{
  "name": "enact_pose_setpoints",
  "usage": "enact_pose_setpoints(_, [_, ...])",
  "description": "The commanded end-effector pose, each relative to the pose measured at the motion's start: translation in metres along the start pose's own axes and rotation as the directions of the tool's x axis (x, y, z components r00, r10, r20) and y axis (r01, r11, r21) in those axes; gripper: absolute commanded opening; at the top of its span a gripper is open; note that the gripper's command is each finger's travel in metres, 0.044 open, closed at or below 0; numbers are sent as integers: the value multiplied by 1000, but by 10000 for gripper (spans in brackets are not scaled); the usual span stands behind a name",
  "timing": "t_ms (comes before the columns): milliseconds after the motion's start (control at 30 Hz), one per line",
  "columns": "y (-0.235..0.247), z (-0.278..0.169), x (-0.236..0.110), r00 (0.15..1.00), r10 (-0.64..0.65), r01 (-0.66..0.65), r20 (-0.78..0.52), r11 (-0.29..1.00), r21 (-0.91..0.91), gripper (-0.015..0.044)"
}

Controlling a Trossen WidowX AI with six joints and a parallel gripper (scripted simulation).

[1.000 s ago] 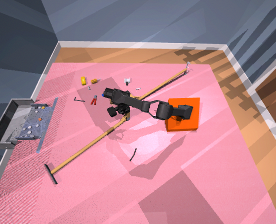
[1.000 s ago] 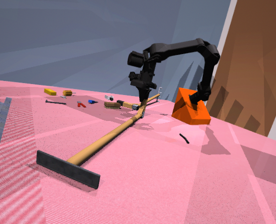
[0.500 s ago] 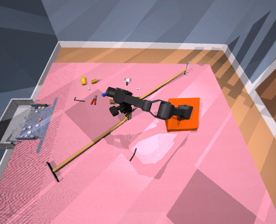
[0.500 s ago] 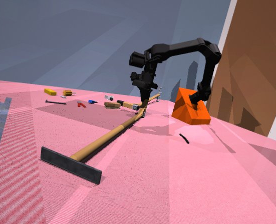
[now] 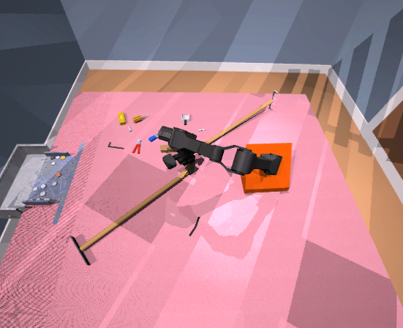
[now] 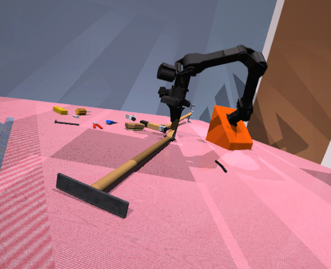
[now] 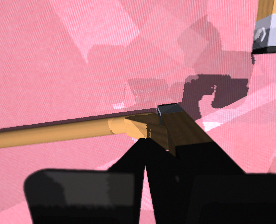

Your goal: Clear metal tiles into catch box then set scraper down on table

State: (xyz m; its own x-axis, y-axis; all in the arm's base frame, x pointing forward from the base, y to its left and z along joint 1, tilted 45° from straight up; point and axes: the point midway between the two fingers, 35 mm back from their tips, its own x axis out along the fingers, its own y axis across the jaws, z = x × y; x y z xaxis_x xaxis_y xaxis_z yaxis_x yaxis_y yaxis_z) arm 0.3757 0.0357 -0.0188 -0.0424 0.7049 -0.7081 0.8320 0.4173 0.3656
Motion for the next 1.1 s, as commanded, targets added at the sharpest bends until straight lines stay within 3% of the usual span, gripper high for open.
enact_pose_setpoints(0, [-14, -1, 5, 1000, -22, 22, -8, 1000, 15, 0])
enact_pose_setpoints(1067, [-32, -5, 6, 1000, -22, 22, -10, 1000, 15, 0])
